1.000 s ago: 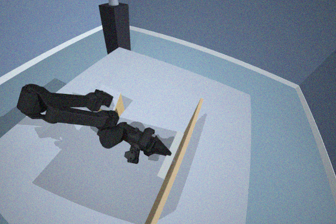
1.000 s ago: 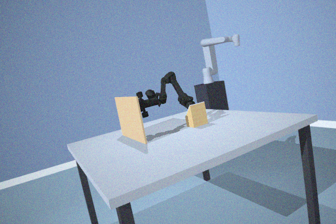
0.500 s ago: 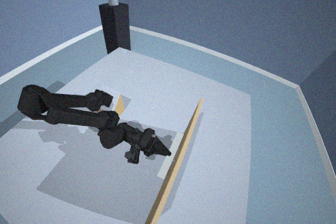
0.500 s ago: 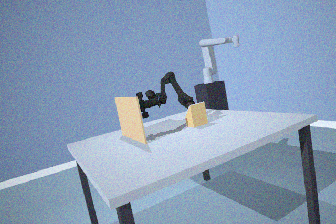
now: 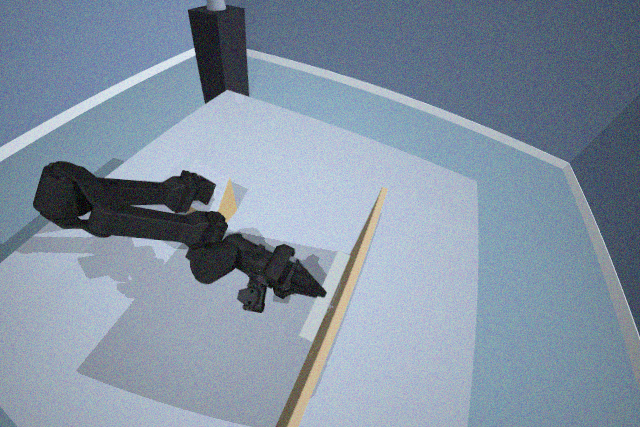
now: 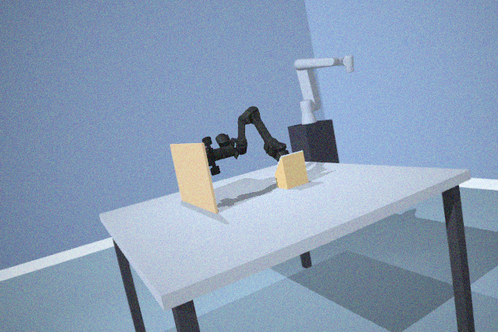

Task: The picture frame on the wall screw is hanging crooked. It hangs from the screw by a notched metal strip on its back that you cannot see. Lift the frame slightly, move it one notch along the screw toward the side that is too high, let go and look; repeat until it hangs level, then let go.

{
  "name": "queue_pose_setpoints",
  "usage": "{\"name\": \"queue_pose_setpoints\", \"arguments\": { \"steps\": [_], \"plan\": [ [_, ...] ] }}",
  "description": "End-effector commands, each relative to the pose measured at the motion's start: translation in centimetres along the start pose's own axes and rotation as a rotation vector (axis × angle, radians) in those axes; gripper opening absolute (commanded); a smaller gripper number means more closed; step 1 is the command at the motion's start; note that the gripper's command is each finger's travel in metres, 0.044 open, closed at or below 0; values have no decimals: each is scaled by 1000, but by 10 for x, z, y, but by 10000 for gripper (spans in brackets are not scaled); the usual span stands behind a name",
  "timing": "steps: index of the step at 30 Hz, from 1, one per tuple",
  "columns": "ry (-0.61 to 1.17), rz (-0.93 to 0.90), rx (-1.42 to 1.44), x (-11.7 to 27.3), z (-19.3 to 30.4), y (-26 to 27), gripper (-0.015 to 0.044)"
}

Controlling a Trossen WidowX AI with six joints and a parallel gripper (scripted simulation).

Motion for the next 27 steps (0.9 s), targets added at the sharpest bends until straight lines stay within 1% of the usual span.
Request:
{"name": "queue_pose_setpoints", "arguments": {
  "steps": [1, 27],
  "plan": [
    [0, 0, 5, 0, 0, 0, 0],
    [-2, -2, 168, 0, 1, -2, 0]
  ]
}}
Point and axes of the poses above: the point midway between the two fingers, 35 mm back from their tips, its own x axis back along the fingers, its own y axis across the jaws, z = x × y, the point moved 5 cm from there along x, back along the fingers, and after that the axes turned 4 degrees about -x, right-handed, at the moved point
